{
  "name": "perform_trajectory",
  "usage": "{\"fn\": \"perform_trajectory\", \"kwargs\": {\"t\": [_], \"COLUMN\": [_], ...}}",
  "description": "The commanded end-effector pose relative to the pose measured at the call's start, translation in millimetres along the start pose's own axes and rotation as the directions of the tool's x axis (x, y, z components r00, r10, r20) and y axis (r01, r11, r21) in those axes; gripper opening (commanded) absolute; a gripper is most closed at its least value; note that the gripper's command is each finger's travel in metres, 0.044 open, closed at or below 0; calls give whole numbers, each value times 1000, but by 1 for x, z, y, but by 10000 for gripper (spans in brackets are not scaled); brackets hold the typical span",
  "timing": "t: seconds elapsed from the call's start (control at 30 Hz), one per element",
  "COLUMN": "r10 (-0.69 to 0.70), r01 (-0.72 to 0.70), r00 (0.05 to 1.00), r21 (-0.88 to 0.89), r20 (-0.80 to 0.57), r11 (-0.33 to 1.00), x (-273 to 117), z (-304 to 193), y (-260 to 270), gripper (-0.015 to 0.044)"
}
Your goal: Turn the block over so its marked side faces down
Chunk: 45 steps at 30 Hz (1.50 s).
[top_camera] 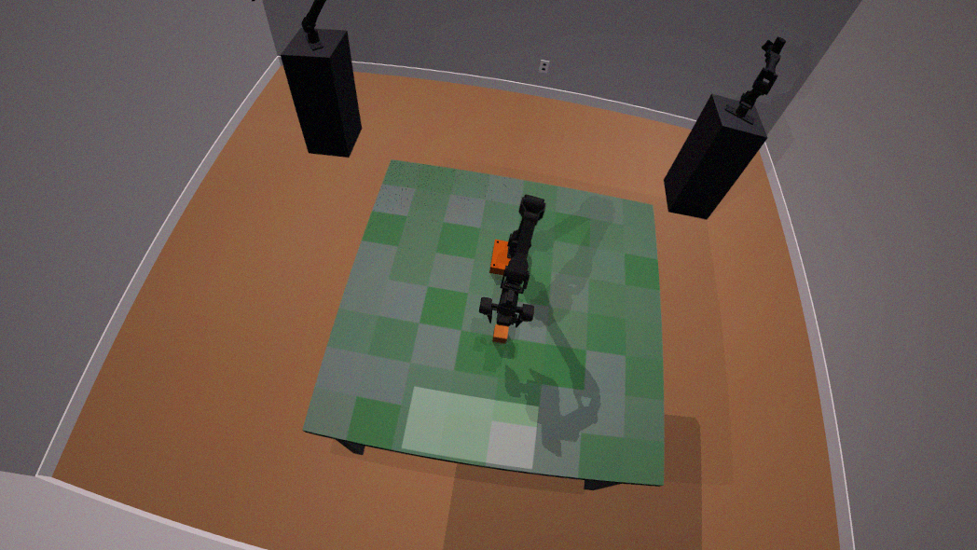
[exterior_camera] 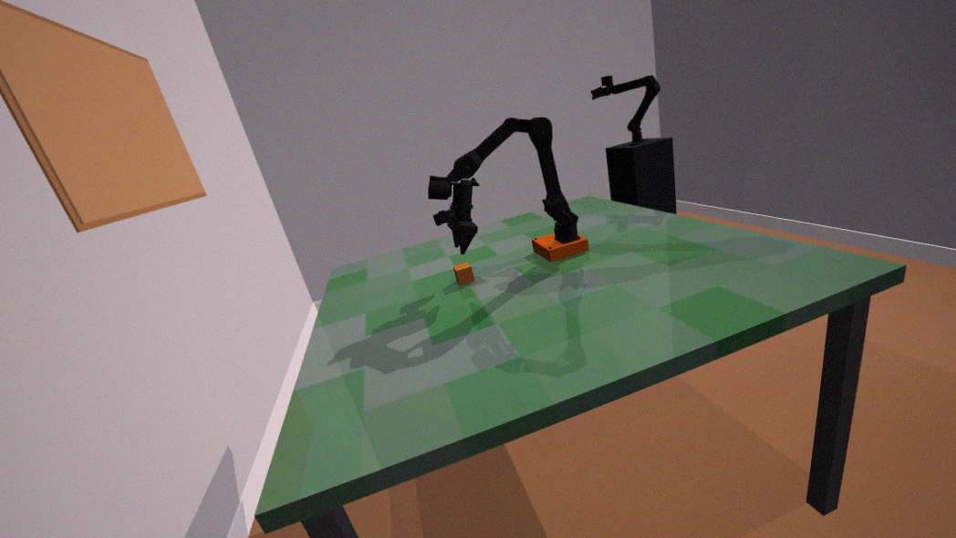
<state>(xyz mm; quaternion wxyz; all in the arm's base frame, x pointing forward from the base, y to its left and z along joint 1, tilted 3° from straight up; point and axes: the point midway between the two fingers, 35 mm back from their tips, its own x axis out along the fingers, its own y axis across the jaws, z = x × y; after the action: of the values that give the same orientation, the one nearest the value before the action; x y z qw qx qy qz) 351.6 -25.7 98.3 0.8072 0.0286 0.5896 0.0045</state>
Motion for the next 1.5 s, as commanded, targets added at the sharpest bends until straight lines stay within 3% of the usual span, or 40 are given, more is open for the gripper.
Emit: {"fn": "perform_trajectory", "kwargs": {"t": [0.0,0.17,0.4,0.57,1.47], "r10": [-7,-8,-8,-8,-8], "r01": [5,6,6,5,5], "r00": [985,958,958,958,958], "r21": [-8,-10,-10,-10,-10], "r20": [-173,-286,-286,-286,-286], "r11": [1000,1000,1000,1000,1000], "x": [-7,-11,-11,21,62], "z": [13,18,18,7,-4], "y": [0,1,1,1,0], "gripper": [440,440,440,440,440]}}
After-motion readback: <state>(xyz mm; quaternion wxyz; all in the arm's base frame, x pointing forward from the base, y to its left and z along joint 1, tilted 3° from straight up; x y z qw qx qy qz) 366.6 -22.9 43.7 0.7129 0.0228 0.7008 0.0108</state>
